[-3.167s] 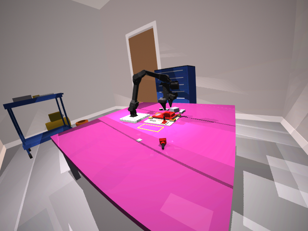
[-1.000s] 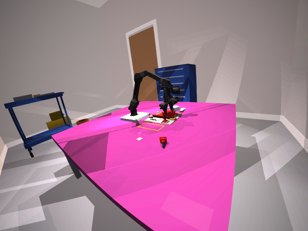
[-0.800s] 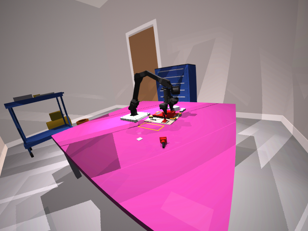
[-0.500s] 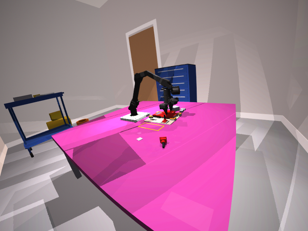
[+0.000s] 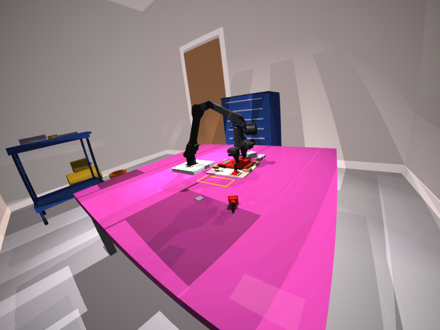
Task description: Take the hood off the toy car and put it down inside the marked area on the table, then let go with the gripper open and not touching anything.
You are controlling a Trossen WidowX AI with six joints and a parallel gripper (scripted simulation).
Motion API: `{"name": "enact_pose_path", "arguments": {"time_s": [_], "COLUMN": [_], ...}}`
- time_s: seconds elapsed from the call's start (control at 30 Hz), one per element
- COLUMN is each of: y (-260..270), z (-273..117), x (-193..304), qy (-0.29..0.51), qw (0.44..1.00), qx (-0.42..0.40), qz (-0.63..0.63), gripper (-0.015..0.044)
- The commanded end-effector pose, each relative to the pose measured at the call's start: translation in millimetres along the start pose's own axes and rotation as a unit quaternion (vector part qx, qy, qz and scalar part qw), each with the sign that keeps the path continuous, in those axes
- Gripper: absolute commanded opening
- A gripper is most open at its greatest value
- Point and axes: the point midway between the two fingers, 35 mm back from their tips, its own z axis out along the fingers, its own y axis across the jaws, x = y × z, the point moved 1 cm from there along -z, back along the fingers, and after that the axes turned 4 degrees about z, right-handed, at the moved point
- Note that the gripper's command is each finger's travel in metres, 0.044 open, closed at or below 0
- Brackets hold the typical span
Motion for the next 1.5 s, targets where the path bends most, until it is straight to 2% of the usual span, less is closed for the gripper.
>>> {"name": "enact_pose_path", "arguments": {"time_s": [0.0,0.07,1.17,1.47], "y": [0.4,0.4,0.2,0.2], "z": [-3.5,-4.8,-26.8,-63.4], "x": [-1.1,-1.1,-0.9,-1.3], "qy": [-0.002,-0.002,-0.002,-0.002], "qw": [1.000,1.000,1.000,1.000], "qx": [-0.001,-0.001,-0.001,-0.001], "qz": [0.000,0.000,0.000,0.000], "gripper": [0.0032,0.0000,0.0000,0.0000]}}
